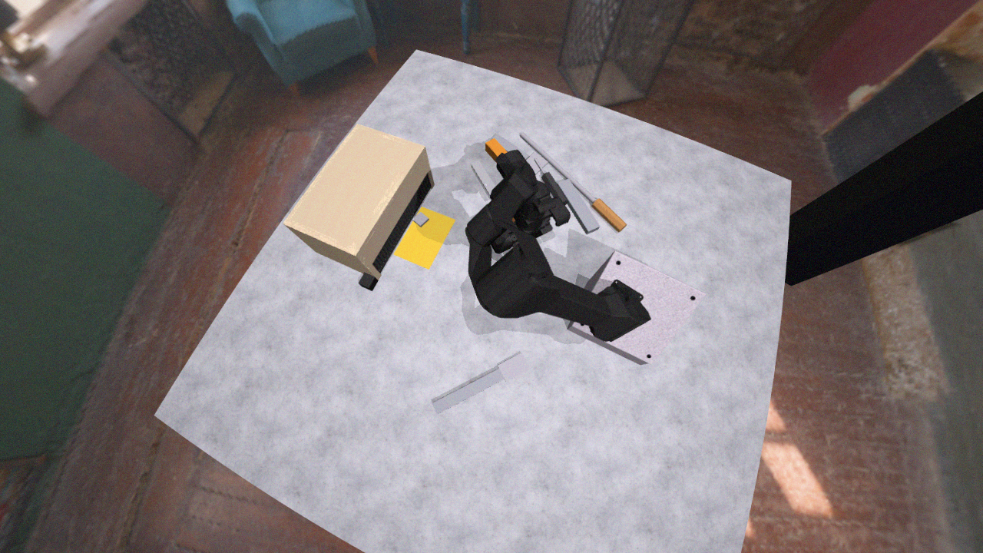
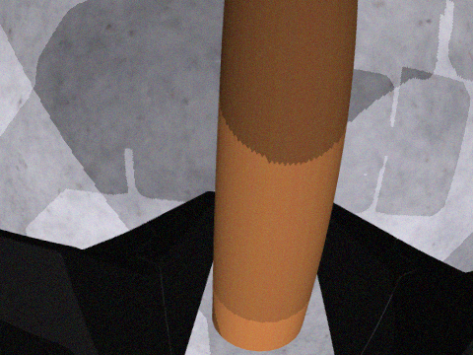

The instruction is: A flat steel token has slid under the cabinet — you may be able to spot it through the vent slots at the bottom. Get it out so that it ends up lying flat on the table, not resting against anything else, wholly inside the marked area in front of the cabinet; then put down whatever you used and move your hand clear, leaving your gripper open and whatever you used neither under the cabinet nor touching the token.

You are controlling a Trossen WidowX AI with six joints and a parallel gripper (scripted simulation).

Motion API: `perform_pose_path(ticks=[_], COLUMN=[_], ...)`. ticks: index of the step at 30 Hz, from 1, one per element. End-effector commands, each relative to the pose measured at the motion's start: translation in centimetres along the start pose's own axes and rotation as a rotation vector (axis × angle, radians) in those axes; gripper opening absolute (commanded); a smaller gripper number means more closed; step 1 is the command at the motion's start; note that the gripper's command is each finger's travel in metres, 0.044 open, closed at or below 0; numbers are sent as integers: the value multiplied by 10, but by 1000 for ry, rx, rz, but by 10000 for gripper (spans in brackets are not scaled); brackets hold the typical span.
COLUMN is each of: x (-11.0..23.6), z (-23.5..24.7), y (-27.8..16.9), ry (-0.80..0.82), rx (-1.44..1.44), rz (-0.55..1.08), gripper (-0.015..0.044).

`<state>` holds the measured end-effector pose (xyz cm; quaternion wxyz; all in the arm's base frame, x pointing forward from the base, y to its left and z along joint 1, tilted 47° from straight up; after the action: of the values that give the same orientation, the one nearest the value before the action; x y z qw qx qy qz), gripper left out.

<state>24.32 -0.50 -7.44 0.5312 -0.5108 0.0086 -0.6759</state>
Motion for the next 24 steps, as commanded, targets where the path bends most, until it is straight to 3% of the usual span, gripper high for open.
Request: perform_pose_path(ticks=[1,24], x=[4,4], z=[-2,-22], y=[9,27], ry=[3,2], rx=[8,8], rz=[-17,-19], gripper=[0,0])
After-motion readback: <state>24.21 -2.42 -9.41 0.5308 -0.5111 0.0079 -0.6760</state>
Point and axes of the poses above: the point midway between the two fingers, 35 mm back from their tips, its own x axis back along the fingers, its own z axis across the jaws, y = z × x, the point moved 4 cm from there along x, back along the fingers, and after that the axes turned 14 degrees about -x, right-handed, at the moved point
